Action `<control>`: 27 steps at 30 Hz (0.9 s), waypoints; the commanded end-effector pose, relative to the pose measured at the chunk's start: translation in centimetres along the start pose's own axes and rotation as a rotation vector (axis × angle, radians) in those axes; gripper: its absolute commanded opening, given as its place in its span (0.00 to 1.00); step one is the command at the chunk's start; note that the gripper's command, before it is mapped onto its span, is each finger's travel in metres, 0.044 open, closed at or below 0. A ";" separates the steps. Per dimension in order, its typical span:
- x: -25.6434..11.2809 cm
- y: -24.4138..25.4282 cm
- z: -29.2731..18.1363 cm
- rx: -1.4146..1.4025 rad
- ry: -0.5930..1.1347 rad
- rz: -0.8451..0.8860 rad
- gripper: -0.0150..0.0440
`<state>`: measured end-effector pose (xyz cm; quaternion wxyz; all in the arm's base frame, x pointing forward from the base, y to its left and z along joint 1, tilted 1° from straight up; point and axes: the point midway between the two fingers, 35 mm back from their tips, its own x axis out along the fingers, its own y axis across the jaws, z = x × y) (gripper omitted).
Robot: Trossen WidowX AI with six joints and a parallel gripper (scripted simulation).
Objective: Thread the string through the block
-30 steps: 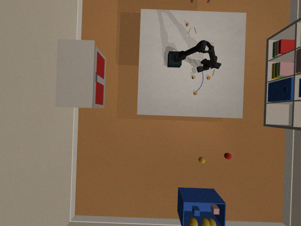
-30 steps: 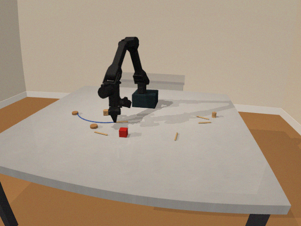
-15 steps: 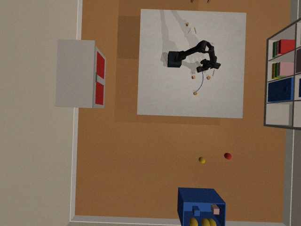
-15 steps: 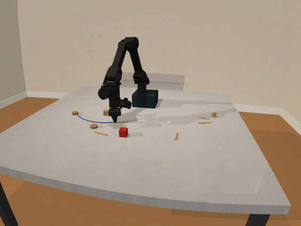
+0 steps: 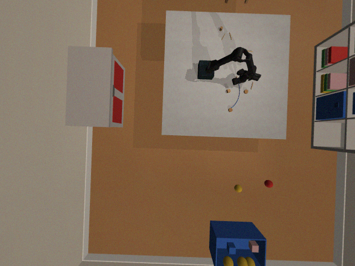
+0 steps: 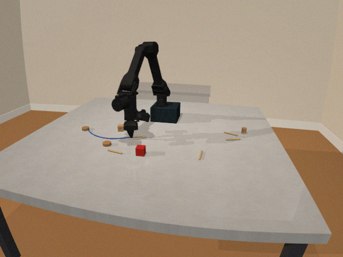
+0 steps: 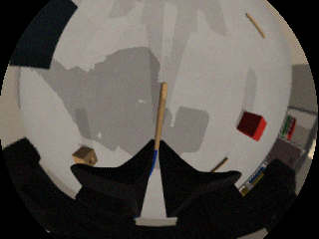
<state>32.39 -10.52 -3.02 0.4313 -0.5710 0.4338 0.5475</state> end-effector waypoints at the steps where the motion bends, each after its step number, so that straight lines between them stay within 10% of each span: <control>1: -0.6 -0.2 -0.1 0.000 0.003 -0.006 0.25; 27: -4.0 -0.2 -0.1 0.000 0.003 -0.005 0.25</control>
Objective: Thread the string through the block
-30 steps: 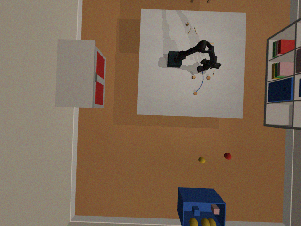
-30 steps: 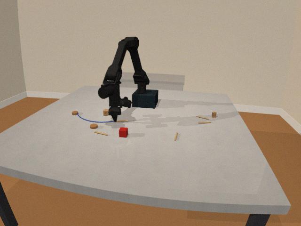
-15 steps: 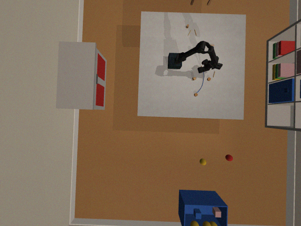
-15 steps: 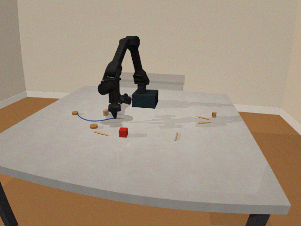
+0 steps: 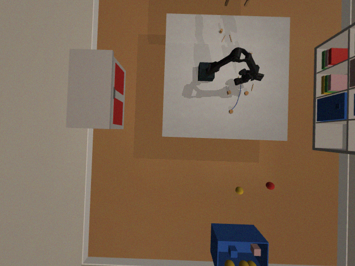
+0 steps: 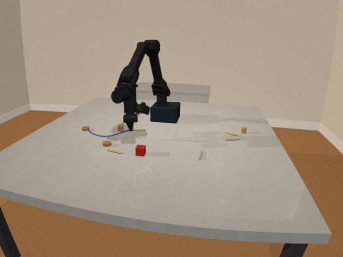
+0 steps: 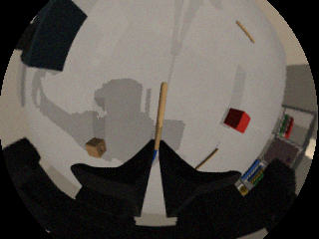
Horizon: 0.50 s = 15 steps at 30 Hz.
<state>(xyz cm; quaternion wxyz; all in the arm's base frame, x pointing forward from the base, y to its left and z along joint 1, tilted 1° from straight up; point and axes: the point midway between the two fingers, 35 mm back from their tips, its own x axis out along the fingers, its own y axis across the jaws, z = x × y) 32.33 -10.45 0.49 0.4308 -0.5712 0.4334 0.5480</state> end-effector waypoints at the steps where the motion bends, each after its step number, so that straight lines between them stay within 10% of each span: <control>1: -0.7 -0.1 -0.1 0.002 0.004 -0.006 0.25; 15: -1.5 0.1 -0.3 -0.002 -0.015 0.004 0.25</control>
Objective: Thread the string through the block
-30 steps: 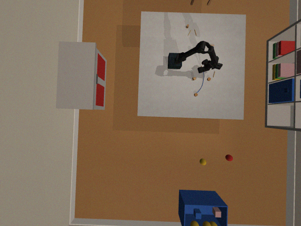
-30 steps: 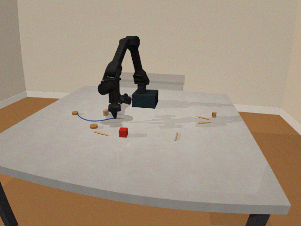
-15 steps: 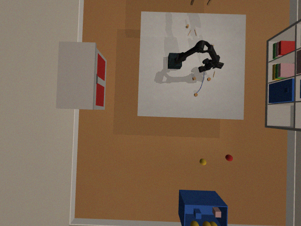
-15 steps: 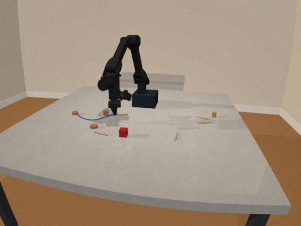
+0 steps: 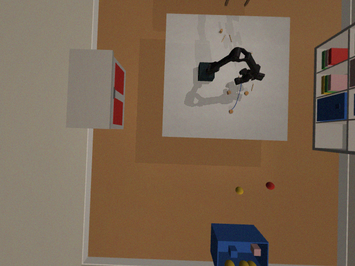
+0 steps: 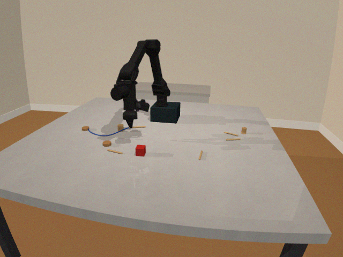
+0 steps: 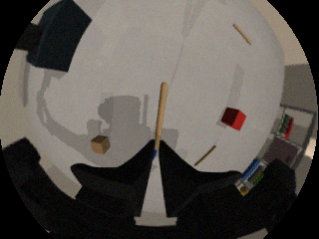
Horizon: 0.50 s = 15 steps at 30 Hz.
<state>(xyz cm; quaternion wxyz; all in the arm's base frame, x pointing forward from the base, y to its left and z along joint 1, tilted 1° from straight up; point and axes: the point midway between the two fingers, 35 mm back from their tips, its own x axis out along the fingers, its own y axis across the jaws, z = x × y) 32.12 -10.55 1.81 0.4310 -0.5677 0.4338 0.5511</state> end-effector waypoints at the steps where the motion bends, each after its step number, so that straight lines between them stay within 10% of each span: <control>1: -0.3 0.0 -0.3 -0.003 -0.011 -0.001 0.25; 15: -1.5 0.3 -1.4 -0.006 -0.060 0.009 0.25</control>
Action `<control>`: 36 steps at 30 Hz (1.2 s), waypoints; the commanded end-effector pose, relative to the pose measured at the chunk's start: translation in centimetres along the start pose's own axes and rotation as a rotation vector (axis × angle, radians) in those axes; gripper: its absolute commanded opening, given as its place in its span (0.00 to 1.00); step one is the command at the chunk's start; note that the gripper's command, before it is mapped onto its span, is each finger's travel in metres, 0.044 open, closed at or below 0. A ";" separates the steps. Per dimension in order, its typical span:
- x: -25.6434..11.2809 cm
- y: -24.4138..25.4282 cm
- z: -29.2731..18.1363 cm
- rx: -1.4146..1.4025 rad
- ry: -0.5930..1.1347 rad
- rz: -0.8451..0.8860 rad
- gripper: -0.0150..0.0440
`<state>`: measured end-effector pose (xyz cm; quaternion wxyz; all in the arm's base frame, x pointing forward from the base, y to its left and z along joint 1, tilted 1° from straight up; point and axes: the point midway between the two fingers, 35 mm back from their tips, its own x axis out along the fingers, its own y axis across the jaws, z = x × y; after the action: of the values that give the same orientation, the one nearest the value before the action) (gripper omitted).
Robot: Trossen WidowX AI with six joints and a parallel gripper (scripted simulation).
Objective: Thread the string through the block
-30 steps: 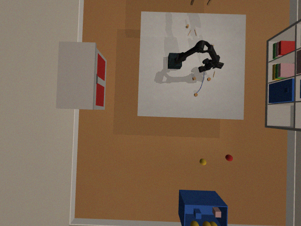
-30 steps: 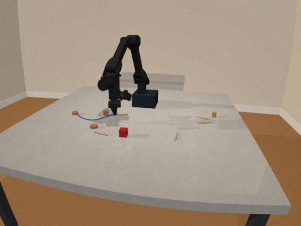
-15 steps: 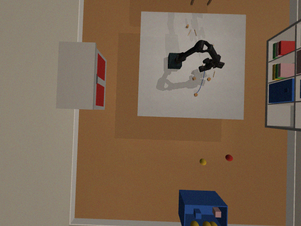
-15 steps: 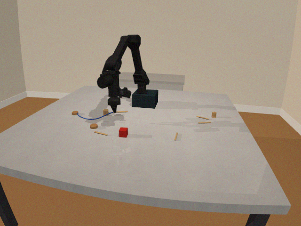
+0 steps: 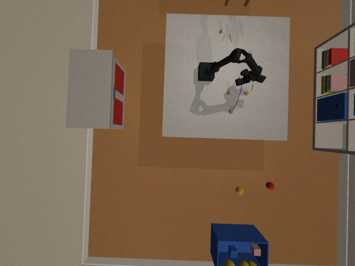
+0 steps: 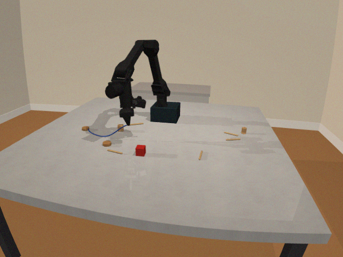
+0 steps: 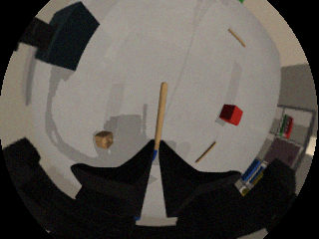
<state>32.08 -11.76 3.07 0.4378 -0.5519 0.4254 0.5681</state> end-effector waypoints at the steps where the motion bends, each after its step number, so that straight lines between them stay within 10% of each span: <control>1: -0.4 0.0 -0.3 -0.004 -0.014 -0.002 0.25; 36: -3.9 1.3 -2.7 -0.006 -0.139 0.002 0.25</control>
<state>31.44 -14.57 6.55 0.4615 -0.5134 0.3974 0.6045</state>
